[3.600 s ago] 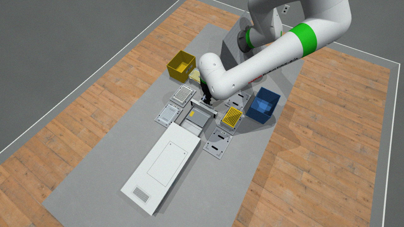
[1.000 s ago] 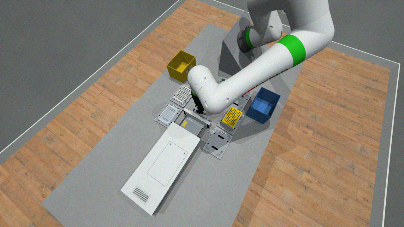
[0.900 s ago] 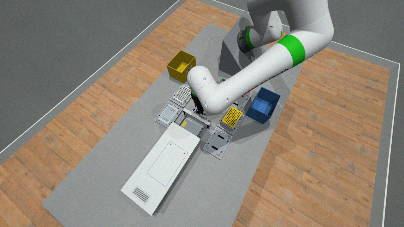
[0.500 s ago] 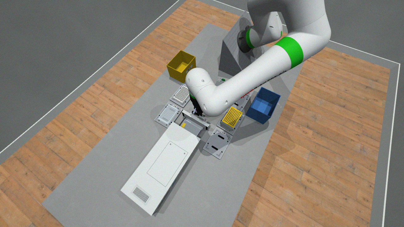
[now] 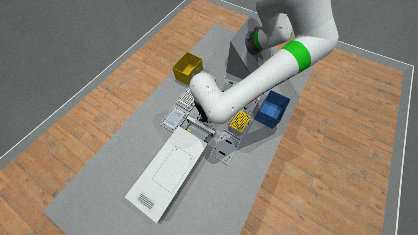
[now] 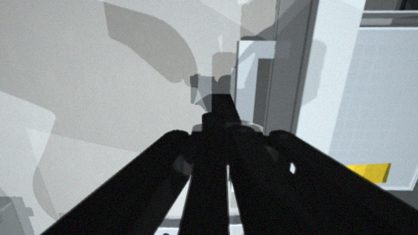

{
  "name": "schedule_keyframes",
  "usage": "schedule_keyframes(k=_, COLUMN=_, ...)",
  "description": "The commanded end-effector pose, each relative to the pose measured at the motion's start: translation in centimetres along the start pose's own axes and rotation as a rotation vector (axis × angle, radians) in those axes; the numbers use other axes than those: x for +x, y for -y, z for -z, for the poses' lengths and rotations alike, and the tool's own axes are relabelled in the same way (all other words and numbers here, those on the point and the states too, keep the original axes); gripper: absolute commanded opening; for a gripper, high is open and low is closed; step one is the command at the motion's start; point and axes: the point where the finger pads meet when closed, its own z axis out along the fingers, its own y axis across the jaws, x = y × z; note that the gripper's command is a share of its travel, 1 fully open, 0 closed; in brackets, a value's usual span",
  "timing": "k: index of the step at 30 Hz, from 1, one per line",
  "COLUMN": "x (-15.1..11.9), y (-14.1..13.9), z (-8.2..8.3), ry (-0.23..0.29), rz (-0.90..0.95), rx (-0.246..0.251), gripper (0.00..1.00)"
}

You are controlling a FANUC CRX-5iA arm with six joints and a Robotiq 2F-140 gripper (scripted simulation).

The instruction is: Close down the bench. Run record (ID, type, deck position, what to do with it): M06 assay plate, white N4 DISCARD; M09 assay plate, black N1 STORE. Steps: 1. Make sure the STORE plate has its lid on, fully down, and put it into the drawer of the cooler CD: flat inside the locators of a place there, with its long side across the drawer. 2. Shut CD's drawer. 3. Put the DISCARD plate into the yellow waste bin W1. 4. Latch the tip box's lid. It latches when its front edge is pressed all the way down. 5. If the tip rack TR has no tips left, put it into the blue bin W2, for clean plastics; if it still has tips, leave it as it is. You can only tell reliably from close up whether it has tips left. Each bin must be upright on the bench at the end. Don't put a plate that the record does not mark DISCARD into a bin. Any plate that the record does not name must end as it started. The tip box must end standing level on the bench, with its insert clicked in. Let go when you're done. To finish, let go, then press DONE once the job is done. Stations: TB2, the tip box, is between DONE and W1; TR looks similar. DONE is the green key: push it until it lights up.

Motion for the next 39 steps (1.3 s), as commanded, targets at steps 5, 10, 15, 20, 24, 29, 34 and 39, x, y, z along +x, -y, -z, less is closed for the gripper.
schedule_keyframes(k=5, x=0.0, y=-0.8, z=0.1, ry=0.001, rz=0.0, rx=-0.002, gripper=0.1)
schedule_keyframes(k=10, x=0.0, y=-1.2, z=0.1, ry=0.001, rz=0.0, rx=-0.002, gripper=0.1)
schedule_keyframes(k=15, x=0.0, y=-1.9, z=0.1, ry=0.001, rz=0.0, rx=-0.002, gripper=0.1)
schedule_keyframes(k=20, x=0.0, y=-2.5, z=0.1, ry=0.001, rz=0.0, rx=-0.002, gripper=0.1)
schedule_keyframes(k=24, x=0.0, y=-2.9, z=0.1, ry=0.001, rz=0.0, rx=-0.002, gripper=0.1)
schedule_keyframes(k=29, x=0.0, y=-3.5, z=0.1, ry=0.001, rz=0.0, rx=-0.002, gripper=0.1)
schedule_keyframes(k=34, x=0.0, y=-4.1, z=0.1, ry=0.001, rz=0.0, rx=-0.002, gripper=0.1)
schedule_keyframes(k=39, x=0.0, y=-4.4, z=0.1, ry=0.001, rz=0.0, rx=-0.002, gripper=0.1)
